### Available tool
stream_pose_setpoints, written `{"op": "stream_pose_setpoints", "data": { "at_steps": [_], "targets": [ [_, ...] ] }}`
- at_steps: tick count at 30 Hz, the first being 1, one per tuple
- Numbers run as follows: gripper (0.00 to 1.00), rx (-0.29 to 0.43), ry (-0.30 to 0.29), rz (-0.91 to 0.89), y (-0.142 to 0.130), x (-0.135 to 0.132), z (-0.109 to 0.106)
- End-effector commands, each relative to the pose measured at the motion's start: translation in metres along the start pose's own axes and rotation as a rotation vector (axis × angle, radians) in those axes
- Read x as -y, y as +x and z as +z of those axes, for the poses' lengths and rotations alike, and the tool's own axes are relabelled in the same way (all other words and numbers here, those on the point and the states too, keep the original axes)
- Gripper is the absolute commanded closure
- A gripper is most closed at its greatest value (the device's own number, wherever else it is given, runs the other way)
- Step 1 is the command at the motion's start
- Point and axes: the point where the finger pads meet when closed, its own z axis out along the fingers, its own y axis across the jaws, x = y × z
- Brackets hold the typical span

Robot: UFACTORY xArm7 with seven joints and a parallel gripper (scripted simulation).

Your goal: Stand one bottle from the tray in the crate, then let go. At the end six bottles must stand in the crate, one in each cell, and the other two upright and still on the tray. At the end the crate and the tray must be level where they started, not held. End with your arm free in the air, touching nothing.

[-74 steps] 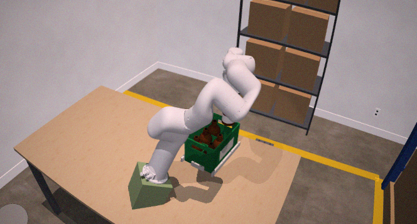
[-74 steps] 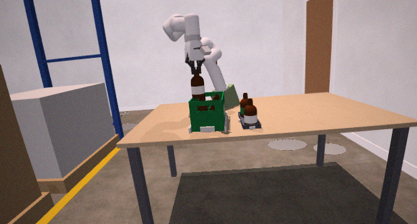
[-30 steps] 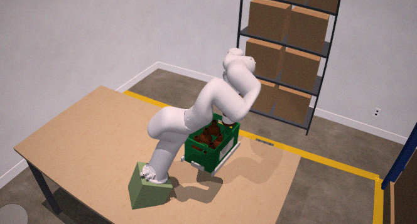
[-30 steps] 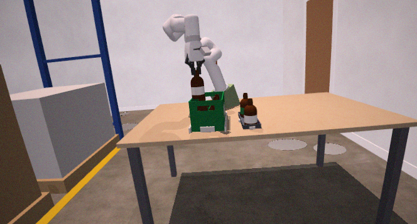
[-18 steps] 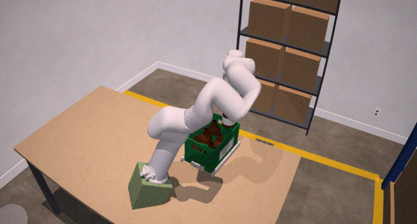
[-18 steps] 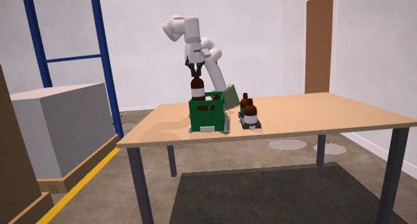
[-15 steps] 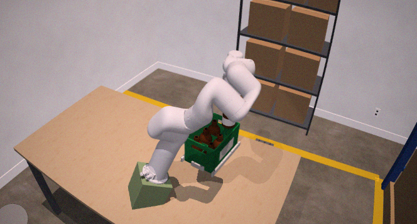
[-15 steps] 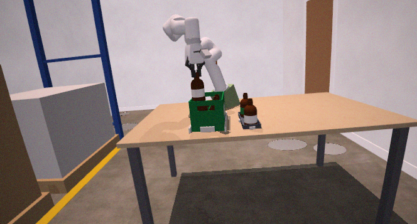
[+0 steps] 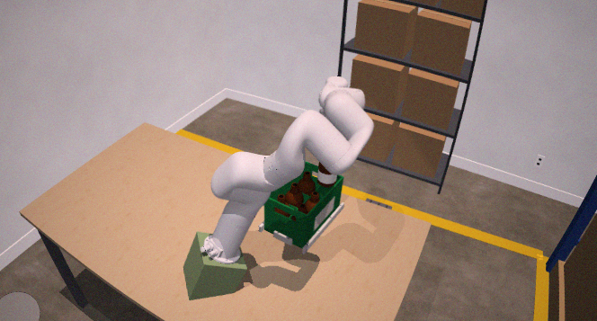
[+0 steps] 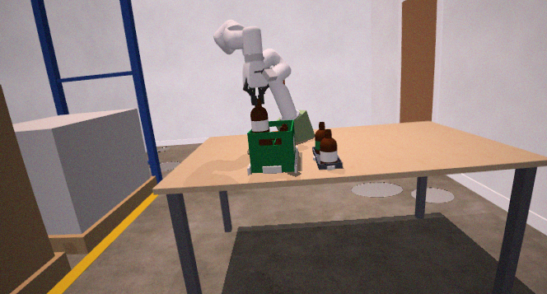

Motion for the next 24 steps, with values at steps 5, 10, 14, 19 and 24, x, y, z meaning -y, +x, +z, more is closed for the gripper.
{"op": "stream_pose_setpoints", "data": {
  "at_steps": [5, 10, 14, 19, 24],
  "targets": [
    [1.0, -0.003, -0.003, 0.0, 0.001, -0.0008, 0.0045],
    [1.0, -0.003, -0.003, 0.0, 0.001, -0.0009, 0.0055],
    [1.0, -0.003, -0.003, 0.0, 0.001, -0.0009, 0.0062],
    [1.0, -0.003, -0.003, 0.0, 0.001, -0.0009, 0.0063],
    [1.0, -0.003, -0.003, 0.0, 0.001, -0.0009, 0.0063]
  ]
}}
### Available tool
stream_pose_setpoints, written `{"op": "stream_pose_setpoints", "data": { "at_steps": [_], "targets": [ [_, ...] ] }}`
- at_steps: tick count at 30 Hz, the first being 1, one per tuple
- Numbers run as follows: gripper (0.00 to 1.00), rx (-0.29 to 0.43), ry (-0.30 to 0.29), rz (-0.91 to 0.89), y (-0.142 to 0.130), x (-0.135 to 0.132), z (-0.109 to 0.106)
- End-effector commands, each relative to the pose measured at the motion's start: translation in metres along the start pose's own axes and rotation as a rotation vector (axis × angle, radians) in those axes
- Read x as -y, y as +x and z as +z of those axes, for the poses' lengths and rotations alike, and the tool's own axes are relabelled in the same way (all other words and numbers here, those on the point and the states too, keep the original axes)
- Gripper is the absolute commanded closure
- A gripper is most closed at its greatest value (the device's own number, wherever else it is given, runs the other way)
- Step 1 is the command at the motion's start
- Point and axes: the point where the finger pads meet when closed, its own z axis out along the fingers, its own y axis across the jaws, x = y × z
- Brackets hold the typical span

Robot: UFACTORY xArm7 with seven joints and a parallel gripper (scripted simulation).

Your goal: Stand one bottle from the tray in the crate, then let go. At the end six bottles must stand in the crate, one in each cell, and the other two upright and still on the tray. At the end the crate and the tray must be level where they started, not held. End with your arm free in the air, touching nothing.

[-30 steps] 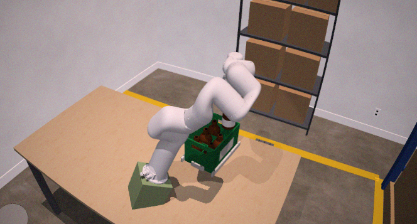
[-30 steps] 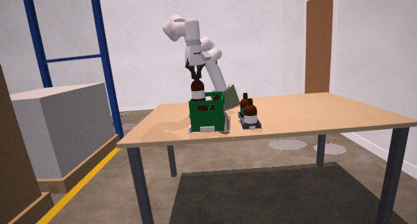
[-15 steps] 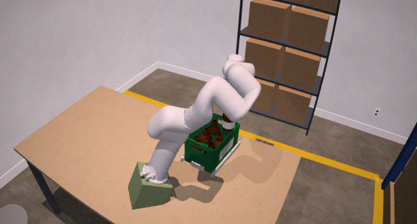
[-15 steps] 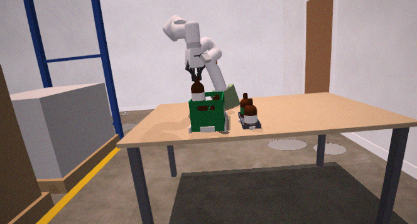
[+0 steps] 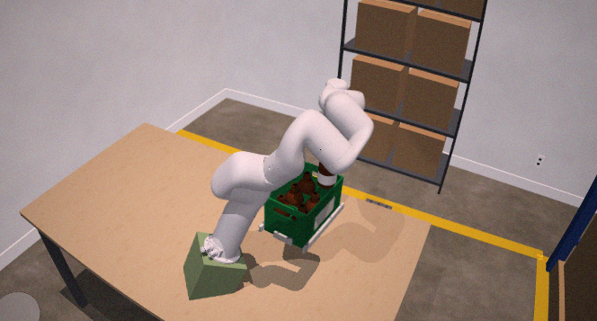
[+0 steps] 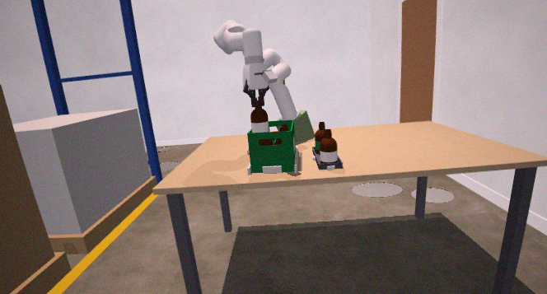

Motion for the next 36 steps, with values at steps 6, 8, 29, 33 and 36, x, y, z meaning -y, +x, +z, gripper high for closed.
{"op": "stream_pose_setpoints", "data": {
  "at_steps": [6, 8, 29, 33, 36],
  "targets": [
    [1.0, -0.003, -0.003, 0.0, 0.001, -0.001, -0.002],
    [1.0, -0.003, -0.003, 0.0, 0.001, -0.001, -0.001],
    [1.0, -0.003, -0.003, 0.0, 0.001, -0.001, 0.009],
    [1.0, -0.003, -0.003, 0.0, 0.001, -0.001, 0.012],
    [1.0, -0.003, -0.003, 0.0, 0.001, -0.001, 0.015]
  ]
}}
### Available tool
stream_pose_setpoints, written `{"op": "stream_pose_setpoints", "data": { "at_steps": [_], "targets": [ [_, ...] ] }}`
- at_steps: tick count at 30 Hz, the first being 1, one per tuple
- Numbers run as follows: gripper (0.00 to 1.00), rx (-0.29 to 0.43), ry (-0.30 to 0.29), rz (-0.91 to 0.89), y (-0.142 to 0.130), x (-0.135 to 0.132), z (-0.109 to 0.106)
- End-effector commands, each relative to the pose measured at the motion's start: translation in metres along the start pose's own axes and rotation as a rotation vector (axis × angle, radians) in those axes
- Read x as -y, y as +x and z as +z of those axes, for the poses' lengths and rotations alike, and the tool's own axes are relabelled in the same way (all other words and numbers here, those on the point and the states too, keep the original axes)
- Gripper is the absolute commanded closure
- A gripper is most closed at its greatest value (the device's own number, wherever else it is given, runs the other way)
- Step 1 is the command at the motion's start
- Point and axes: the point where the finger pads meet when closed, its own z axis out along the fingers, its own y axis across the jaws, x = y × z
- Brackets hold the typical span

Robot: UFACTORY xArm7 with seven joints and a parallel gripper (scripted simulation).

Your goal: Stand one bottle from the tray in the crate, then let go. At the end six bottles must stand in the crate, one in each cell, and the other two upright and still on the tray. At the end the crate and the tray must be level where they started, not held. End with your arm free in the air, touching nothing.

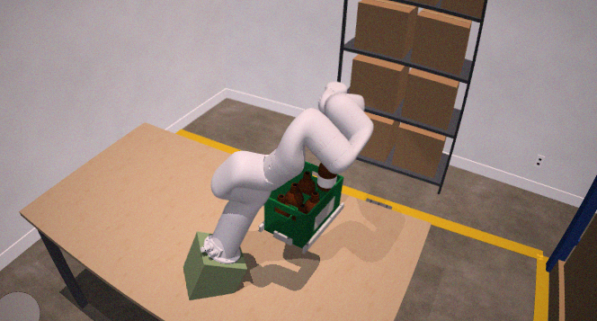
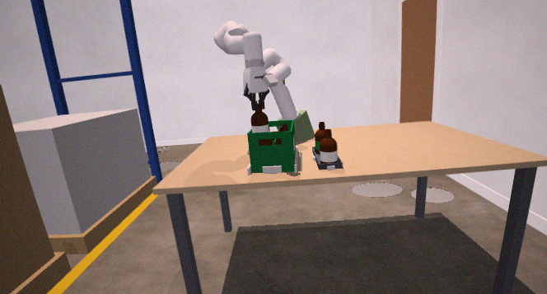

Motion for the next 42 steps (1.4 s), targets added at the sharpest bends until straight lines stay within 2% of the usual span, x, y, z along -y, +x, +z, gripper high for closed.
{"op": "stream_pose_setpoints", "data": {
  "at_steps": [1, 23, 42],
  "targets": [
    [1.0, -0.003, -0.003, 0.0, 0.001, -0.001, 0.002],
    [1.0, -0.003, -0.003, 0.0, 0.001, -0.001, 0.023],
    [1.0, -0.003, -0.003, 0.0, 0.001, -0.001, 0.025]
  ]
}}
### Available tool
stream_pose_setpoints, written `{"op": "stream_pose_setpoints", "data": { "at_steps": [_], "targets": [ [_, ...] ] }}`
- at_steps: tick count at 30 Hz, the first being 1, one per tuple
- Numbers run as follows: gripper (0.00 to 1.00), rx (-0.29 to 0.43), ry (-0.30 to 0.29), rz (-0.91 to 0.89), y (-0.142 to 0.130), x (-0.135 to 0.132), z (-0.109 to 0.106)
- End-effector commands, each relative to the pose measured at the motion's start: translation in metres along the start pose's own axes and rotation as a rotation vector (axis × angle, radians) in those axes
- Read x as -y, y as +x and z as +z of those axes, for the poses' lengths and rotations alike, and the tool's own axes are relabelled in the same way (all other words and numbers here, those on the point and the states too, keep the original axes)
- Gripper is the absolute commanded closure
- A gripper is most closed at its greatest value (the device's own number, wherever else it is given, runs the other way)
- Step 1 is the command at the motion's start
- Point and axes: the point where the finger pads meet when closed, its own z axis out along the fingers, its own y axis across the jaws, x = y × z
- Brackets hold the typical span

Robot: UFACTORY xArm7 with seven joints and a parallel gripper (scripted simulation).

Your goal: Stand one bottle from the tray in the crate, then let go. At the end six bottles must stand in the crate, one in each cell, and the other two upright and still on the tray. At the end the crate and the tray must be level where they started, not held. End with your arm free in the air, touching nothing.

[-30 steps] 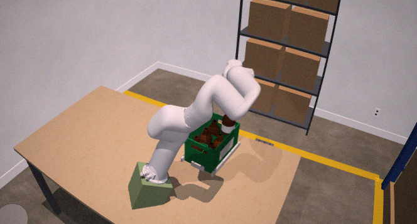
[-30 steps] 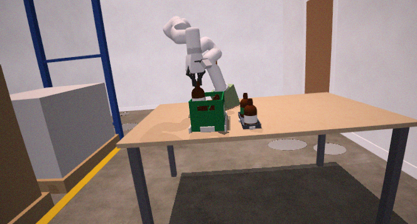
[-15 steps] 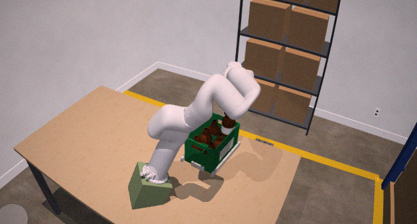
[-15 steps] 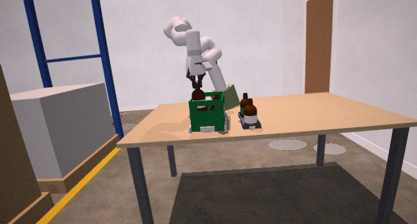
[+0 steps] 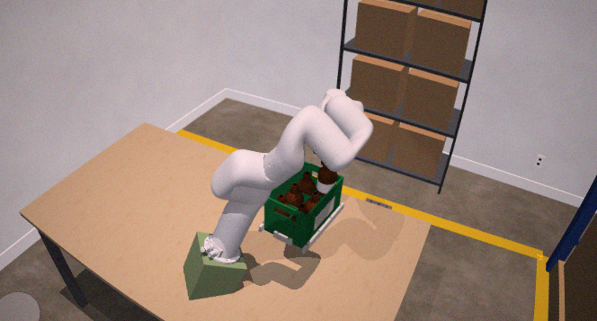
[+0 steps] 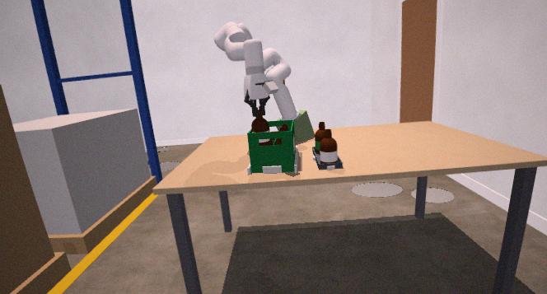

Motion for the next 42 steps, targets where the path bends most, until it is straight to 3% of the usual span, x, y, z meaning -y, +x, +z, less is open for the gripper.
{"op": "stream_pose_setpoints", "data": {
  "at_steps": [1, 24, 42],
  "targets": [
    [1.0, -0.003, -0.003, 0.0, 0.001, -0.001, -0.001],
    [1.0, -0.003, -0.003, 0.0, 0.001, -0.001, 0.003],
    [1.0, -0.003, -0.003, 0.0, 0.001, -0.001, 0.02]
  ]
}}
